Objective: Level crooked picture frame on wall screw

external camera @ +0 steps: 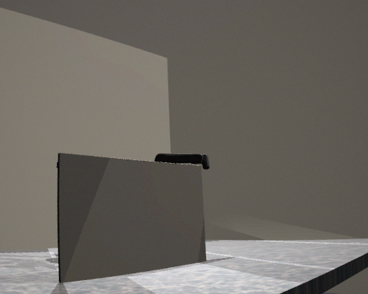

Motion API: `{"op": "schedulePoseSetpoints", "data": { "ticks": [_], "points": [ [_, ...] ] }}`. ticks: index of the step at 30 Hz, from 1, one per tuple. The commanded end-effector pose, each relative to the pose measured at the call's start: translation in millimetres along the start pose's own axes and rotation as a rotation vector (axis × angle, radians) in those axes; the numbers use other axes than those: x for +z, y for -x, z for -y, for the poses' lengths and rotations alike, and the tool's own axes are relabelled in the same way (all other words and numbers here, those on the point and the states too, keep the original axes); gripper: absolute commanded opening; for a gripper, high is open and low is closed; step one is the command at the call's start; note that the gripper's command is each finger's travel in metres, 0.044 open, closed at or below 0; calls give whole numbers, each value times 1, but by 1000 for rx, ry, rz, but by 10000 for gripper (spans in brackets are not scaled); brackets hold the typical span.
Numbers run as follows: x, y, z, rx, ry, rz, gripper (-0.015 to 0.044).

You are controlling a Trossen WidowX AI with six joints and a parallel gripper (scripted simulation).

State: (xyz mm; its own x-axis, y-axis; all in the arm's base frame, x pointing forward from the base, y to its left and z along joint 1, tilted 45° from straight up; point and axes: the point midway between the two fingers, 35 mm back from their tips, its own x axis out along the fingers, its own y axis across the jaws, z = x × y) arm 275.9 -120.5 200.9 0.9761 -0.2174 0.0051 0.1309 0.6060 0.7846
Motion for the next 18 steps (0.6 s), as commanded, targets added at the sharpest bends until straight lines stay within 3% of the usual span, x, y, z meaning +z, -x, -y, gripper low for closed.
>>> {"op": "schedulePoseSetpoints", "data": {
  "ticks": [1, 6, 18],
  "points": [
    [-7, 24, 4, 5, -46, -7, 260],
    [-3, 21, 2, -1, -32, -3, 260],
    [7, 88, -30, 3, -43, -7, 260]
  ]
}}
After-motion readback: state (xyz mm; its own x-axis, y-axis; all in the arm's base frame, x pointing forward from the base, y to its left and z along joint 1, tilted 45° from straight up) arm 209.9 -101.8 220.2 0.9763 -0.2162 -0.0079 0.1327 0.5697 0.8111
